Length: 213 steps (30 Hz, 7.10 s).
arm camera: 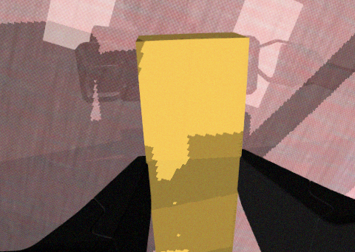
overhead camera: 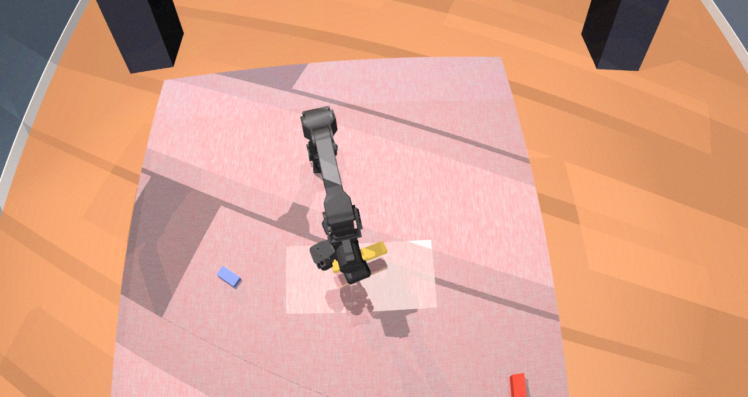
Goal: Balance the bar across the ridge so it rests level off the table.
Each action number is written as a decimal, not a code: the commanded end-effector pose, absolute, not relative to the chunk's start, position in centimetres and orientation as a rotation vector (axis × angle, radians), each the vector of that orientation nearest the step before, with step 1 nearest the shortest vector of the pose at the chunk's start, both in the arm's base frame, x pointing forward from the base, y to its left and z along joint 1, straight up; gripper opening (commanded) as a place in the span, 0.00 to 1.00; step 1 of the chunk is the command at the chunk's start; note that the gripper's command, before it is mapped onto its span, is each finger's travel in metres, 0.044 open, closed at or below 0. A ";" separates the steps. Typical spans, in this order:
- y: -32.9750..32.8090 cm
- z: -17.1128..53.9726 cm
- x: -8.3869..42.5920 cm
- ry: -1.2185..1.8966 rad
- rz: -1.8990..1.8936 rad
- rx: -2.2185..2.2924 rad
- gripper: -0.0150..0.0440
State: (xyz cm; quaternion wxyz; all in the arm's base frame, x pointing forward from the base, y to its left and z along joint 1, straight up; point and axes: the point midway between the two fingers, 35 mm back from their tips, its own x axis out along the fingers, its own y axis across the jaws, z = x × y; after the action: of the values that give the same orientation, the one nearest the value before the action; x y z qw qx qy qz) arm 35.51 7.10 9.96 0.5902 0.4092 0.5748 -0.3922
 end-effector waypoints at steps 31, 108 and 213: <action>7.1 9.6 35.5 1.338 -0.918 0.953 0.25; 7.1 9.6 35.5 1.336 -0.913 0.954 0.43; 7.0 19.7 35.2 1.335 -0.912 0.955 1.00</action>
State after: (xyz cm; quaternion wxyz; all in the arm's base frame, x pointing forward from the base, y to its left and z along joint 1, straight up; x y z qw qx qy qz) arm 35.25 7.01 19.64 0.5909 0.4106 0.5735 -0.3916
